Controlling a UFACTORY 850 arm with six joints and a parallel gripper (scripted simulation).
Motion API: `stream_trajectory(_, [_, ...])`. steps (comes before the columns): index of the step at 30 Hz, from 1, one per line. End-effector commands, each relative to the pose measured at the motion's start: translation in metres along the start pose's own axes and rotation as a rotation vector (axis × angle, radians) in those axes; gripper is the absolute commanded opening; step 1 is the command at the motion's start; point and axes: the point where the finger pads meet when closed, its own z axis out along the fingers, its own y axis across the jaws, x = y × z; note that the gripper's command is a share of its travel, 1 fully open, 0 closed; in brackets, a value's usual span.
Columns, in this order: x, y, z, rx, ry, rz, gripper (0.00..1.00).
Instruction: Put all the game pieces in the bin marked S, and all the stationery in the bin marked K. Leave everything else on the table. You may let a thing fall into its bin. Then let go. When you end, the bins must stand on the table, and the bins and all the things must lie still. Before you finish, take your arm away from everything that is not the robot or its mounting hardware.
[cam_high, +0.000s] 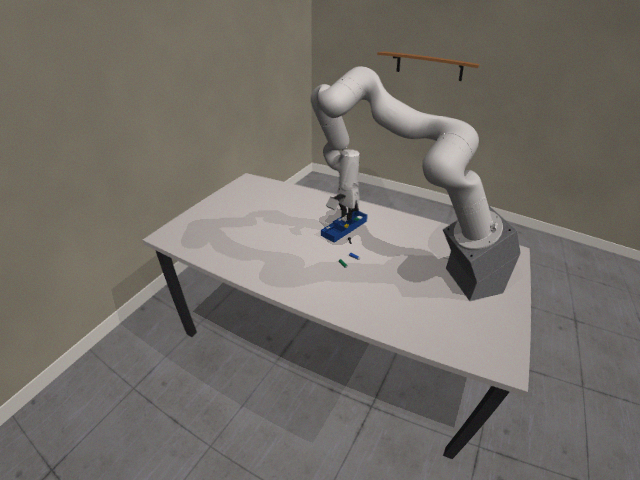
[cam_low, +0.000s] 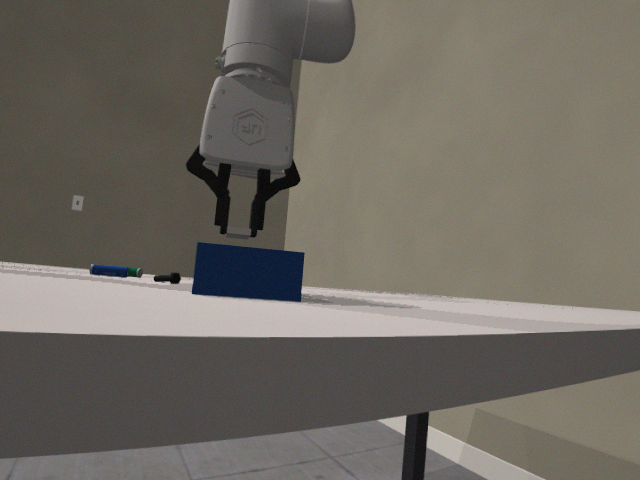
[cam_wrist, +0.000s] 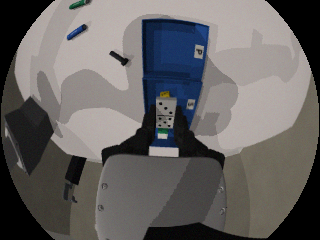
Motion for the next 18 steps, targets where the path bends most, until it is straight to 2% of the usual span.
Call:
stream_trajectory(1, [0.000,0.001,-0.001,0.000,0.000,0.000,0.00])
stream_trajectory(14, [0.000,0.001,0.025,0.000,0.000,0.000,0.00])
stream_trajectory(18, [0.000,0.001,0.028,0.000,0.000,0.000,0.00])
